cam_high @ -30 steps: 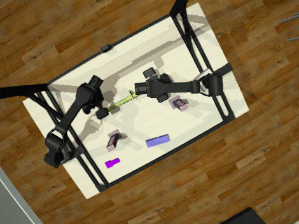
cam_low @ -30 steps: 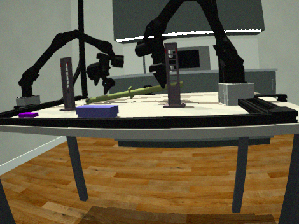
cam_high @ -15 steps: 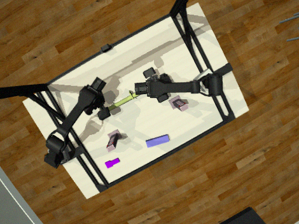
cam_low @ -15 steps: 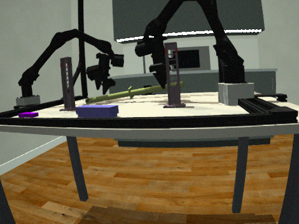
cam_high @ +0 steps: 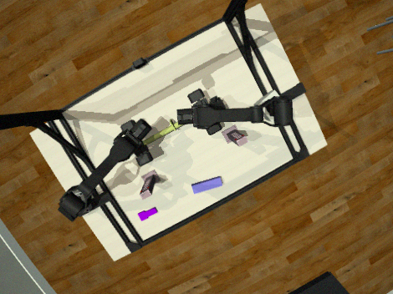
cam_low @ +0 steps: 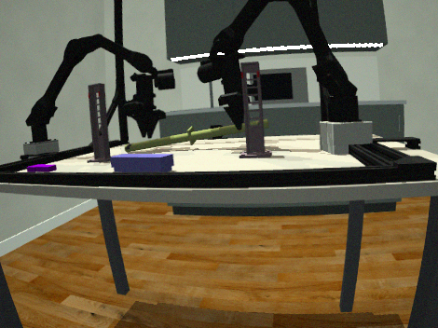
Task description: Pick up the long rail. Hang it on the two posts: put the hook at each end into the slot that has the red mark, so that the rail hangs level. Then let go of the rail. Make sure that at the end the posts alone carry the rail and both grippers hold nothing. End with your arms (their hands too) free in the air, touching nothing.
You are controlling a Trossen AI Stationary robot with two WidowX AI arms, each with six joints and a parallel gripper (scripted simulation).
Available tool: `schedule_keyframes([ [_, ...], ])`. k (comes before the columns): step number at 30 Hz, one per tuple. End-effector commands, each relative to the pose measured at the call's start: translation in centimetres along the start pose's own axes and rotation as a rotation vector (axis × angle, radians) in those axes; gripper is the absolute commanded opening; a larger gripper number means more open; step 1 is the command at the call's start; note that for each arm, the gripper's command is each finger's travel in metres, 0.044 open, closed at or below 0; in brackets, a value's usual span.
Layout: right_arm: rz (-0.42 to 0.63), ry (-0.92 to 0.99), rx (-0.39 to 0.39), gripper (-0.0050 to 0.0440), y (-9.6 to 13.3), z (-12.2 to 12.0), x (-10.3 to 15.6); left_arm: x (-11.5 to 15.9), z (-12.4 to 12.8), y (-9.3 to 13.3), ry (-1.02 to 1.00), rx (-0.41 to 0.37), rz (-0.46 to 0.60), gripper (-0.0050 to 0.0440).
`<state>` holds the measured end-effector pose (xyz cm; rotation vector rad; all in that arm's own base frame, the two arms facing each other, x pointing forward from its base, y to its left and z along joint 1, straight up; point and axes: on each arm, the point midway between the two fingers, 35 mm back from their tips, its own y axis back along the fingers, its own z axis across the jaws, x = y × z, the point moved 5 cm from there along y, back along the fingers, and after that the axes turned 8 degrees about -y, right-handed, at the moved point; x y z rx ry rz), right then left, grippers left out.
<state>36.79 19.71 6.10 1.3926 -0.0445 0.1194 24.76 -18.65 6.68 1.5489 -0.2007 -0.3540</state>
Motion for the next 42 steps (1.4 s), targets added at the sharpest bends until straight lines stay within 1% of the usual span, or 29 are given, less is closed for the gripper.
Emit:
schedule_keyframes([
  [1, 0.008, 0.003, 0.087, 0.0160, 0.2, 1.1, 0.1, 0.1, 0.0, 0.1, 0.006, -0.002, 0.007, 0.0000],
  [3, 0.012, 0.012, 0.133, 0.0160, 0.2, 1.6, 0.1, 0.0, 0.0, 0.1, 0.003, -0.001, 0.005, 0.0000],
  [5, 0.012, 0.012, 0.133, 0.0160, 0.2, 1.6, 0.1, 0.0, 0.0, 0.1, 0.003, -0.001, 0.005, 0.0000],
  [7, 0.017, 0.020, 0.171, 0.0160, 0.1, 2.0, 0.1, 0.0, 0.1, 0.1, 0.000, 0.000, 0.003, 0.0000],
  [10, 0.022, 0.027, 0.199, 0.0160, 0.1, 2.3, 0.1, 0.0, 0.1, 0.1, -0.002, 0.000, 0.002, 0.0000],
  [14, 0.023, 0.027, 0.201, 0.0160, 0.0, 2.3, 0.1, 0.0, 0.1, 0.1, -0.002, 0.000, 0.002, 0.0000],
  [20, 0.023, 0.027, 0.201, 0.0160, -0.9, 2.2, 0.1, 0.0, 0.1, 0.1, -0.002, 0.000, 0.002, 0.0000],
  [22, 0.023, 0.027, 0.201, 0.0160, -0.9, 2.2, 0.1, 0.0, 0.1, 0.1, -0.002, 0.000, 0.002, 0.0000],
  [35, 0.023, 0.027, 0.201, 0.0160, -3.0, 1.9, -0.1, 0.0, 0.1, 0.1, -0.002, 0.000, 0.002, 0.0000],
  [39, 0.023, 0.027, 0.201, 0.0160, -3.1, 1.9, -0.1, 0.0, 0.1, 0.1, -0.002, 0.000, 0.002, 0.0000],
  [42, 0.023, 0.027, 0.201, 0.0088, -3.1, 1.8, 0.1, 0.0, 0.1, 0.1, -0.002, 0.000, 0.002, 0.0000],
])
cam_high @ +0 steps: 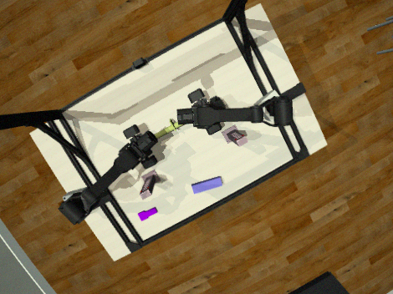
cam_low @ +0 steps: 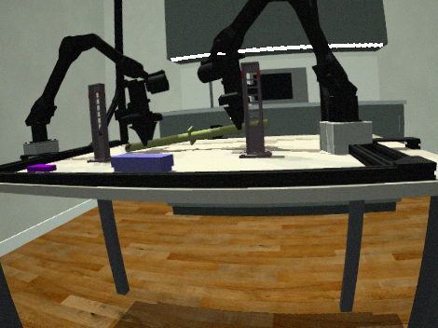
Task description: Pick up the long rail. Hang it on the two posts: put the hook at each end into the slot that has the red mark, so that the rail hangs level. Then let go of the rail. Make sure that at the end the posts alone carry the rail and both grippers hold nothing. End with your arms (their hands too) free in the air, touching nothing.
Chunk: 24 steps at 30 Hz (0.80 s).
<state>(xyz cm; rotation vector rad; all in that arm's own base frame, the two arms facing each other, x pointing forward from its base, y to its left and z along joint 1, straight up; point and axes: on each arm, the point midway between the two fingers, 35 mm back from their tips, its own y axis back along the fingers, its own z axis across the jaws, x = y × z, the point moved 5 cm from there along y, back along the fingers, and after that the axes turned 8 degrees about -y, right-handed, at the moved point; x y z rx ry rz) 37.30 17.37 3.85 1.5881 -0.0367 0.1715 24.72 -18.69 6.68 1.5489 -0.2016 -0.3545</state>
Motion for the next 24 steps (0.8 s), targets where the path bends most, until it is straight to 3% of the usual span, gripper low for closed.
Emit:
schedule_keyframes([
  [1, -0.011, 0.002, 0.004, 0.0064, -0.44, -0.04, -0.08, -0.02, 0.03, 0.05, -0.001, 0.000, 0.002, 0.0000],
  [3, -0.011, 0.002, 0.004, 0.0064, -0.44, -0.04, -0.08, -0.02, 0.03, 0.05, -0.001, 0.000, 0.002, 0.0000],
  [6, -0.011, 0.002, 0.004, 0.0000, -0.44, -0.04, -0.08, -0.02, 0.03, 0.05, -0.001, 0.000, 0.002, 0.0000],
  [24, -0.011, 0.002, 0.004, 0.0000, -0.44, -0.04, -0.08, -0.02, 0.03, 0.05, -0.001, 0.000, 0.002, 0.0000],
])
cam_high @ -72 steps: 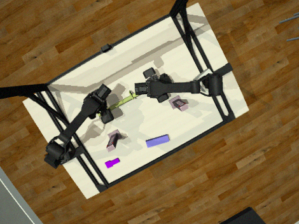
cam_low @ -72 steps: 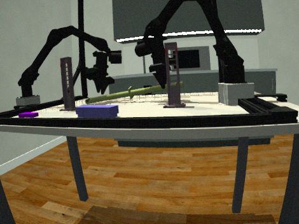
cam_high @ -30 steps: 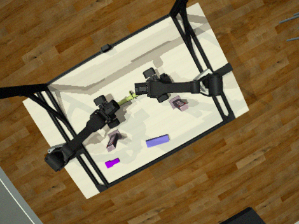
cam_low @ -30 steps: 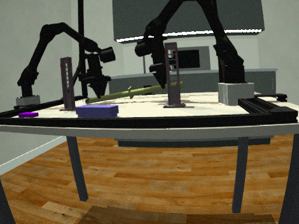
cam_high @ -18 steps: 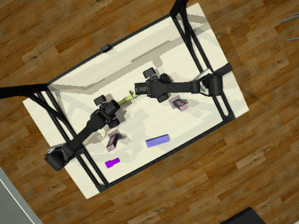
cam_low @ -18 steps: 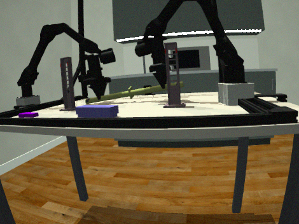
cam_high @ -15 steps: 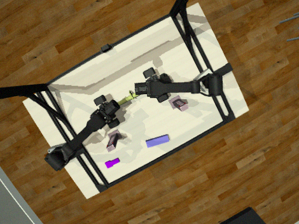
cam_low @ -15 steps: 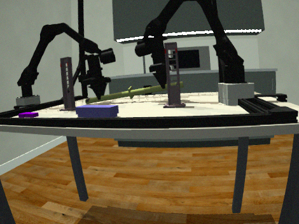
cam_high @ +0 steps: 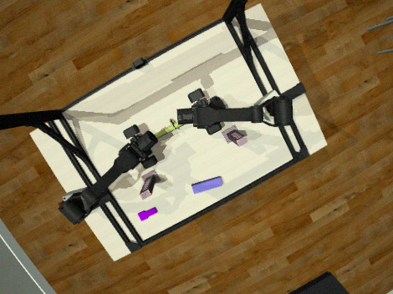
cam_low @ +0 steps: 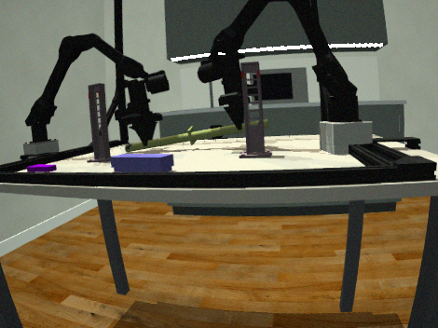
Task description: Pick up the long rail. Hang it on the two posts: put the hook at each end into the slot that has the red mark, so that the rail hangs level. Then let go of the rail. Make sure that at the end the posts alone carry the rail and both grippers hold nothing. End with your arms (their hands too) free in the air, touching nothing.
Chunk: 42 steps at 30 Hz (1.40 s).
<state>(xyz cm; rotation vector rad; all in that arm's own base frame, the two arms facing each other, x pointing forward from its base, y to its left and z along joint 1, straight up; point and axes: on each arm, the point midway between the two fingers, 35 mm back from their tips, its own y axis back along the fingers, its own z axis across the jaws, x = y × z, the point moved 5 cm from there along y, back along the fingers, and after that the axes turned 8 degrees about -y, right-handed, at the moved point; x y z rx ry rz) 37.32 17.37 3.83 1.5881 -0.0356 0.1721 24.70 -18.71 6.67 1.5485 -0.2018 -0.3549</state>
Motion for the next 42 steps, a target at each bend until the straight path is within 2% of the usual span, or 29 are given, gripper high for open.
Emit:
schedule_keyframes([
  [1, -0.010, 0.001, 0.003, 0.0000, -0.4, 0.0, -0.1, 0.0, 0.0, 0.1, -0.001, 0.001, 0.002, 0.0000],
  [9, -0.016, 0.001, 0.002, 0.0000, -0.2, -0.1, 0.0, 0.0, 0.0, 0.1, -0.001, 0.001, 0.008, 0.0000],
  [21, -0.111, -0.004, -0.016, 0.0000, 3.8, -0.3, 0.8, -0.7, 0.2, 0.4, -0.002, 0.013, 0.111, 0.0000],
  [42, -0.112, -0.004, -0.016, 0.0000, 3.3, -0.3, 0.8, -0.7, 0.2, -0.1, -0.002, 0.013, 0.113, 0.0000],
])
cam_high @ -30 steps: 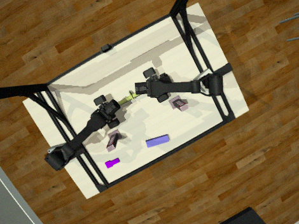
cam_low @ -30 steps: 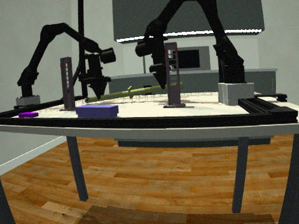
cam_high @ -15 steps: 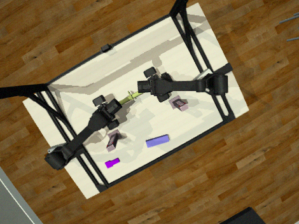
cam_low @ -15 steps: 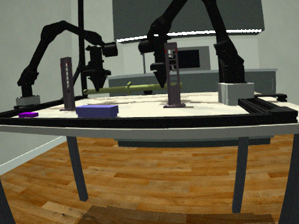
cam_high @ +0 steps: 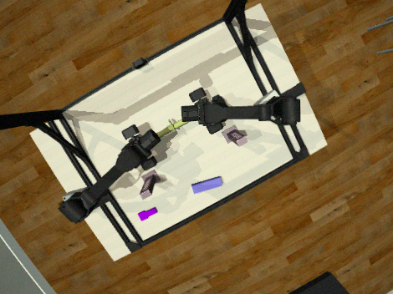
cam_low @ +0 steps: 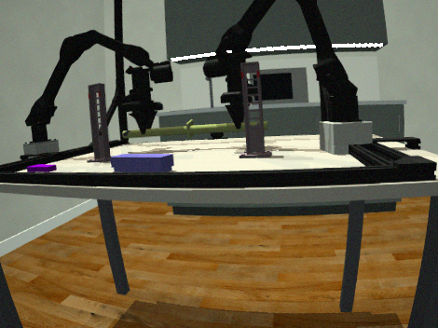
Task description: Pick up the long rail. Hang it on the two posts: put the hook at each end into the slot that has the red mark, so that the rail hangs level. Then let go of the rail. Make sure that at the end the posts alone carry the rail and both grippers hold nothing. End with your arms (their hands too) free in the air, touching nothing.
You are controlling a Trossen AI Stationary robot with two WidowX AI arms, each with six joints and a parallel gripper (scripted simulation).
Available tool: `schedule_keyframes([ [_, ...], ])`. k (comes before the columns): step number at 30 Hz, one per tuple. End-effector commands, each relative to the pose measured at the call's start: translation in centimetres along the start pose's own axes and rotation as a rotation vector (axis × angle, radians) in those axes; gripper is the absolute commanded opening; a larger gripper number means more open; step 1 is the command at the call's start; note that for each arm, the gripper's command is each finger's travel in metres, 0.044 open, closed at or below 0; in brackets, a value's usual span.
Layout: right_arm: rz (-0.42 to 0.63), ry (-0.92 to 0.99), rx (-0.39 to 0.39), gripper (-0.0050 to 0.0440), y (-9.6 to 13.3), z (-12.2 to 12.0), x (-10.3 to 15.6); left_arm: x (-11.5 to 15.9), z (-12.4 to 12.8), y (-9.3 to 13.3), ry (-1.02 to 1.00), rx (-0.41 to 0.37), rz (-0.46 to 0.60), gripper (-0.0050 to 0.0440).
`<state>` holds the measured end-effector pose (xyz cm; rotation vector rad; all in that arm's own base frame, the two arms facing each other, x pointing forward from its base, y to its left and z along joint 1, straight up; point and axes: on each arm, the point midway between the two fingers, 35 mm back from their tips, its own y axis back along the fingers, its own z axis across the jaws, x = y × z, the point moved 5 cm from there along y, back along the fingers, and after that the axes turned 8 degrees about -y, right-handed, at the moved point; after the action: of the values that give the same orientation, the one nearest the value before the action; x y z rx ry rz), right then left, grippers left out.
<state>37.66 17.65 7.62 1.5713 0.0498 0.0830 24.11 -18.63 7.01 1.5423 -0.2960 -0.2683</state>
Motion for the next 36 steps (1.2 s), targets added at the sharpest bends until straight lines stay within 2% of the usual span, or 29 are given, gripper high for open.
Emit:
schedule_keyframes([
  [1, -0.001, -0.002, -0.001, 0.0000, -0.6, 0.0, 0.0, -0.1, 0.0, -0.5, 0.003, -0.001, -0.001, 0.0000],
  [36, -0.013, 0.000, -0.001, 0.0000, -3.3, -0.1, 0.1, 0.0, 0.1, -3.3, 0.002, 0.004, -0.011, 0.0000],
])
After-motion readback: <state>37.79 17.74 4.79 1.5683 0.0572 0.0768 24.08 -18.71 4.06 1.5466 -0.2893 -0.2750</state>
